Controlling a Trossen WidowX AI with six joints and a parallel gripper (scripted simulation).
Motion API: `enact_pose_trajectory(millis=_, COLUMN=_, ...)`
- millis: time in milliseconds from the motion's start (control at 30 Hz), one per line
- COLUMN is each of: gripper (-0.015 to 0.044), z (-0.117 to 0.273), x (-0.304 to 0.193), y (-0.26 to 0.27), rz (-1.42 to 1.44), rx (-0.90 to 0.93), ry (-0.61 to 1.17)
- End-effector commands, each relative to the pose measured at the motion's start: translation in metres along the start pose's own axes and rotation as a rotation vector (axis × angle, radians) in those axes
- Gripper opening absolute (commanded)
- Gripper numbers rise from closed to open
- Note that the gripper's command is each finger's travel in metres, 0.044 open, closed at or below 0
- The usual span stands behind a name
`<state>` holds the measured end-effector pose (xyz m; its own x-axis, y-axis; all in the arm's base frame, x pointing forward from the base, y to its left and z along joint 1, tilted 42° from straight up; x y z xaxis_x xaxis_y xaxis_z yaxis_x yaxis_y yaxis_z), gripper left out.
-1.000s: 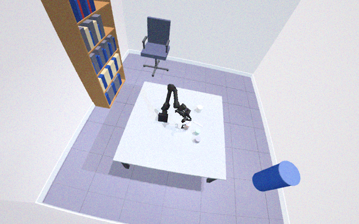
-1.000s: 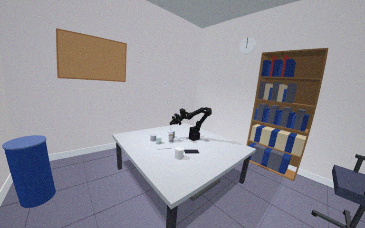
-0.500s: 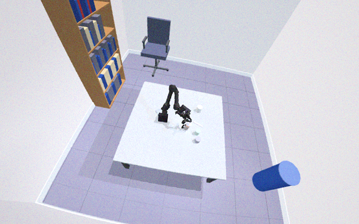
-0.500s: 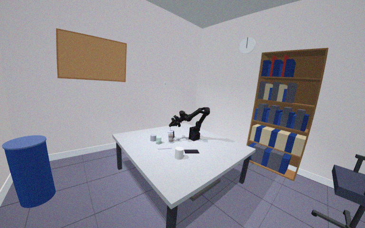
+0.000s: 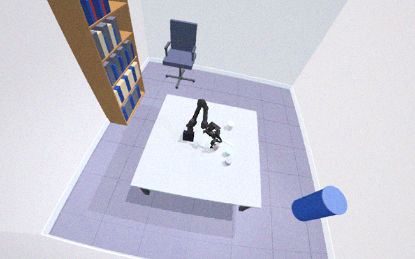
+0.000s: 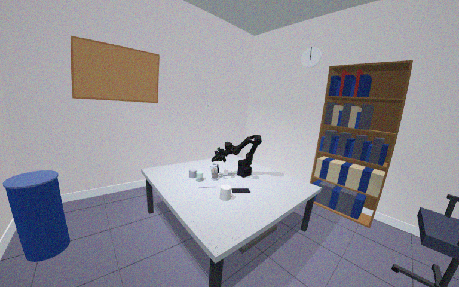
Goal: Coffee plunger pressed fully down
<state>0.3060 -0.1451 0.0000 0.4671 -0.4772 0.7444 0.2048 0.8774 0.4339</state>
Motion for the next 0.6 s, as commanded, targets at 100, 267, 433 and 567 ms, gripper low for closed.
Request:
enact_pose_trajectory(millis=100, gripper=0.0118, z=-0.0077, x=-0.0185, y=0.0050, rz=-0.033, rx=0.025, ry=0.061)
enact_pose_trajectory(millis=267, gripper=0.0118, z=-0.0084, x=-0.0176, y=0.0045, rz=-0.033, rx=0.026, ry=0.061)
enact_pose_trajectory(millis=433, gripper=0.0118, z=-0.0090, x=-0.0169, y=0.0039, rz=-0.033, rx=0.026, ry=0.061)
enact_pose_trajectory(millis=567, gripper=0.0118, z=-0.0096, x=-0.0164, y=0.0035, rz=-0.033, rx=0.026, ry=0.061)
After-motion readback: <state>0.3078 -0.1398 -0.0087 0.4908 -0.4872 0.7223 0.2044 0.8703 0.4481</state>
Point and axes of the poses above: the point midway between the two fingers, 35 mm back from their tips, its own z axis back along the fingers, its own y axis across the jaws, x = y × z, the point moved 1 cm from there along z, back along the fingers, and after that the axes turned 15 degrees about z, right-handed, at the moved point
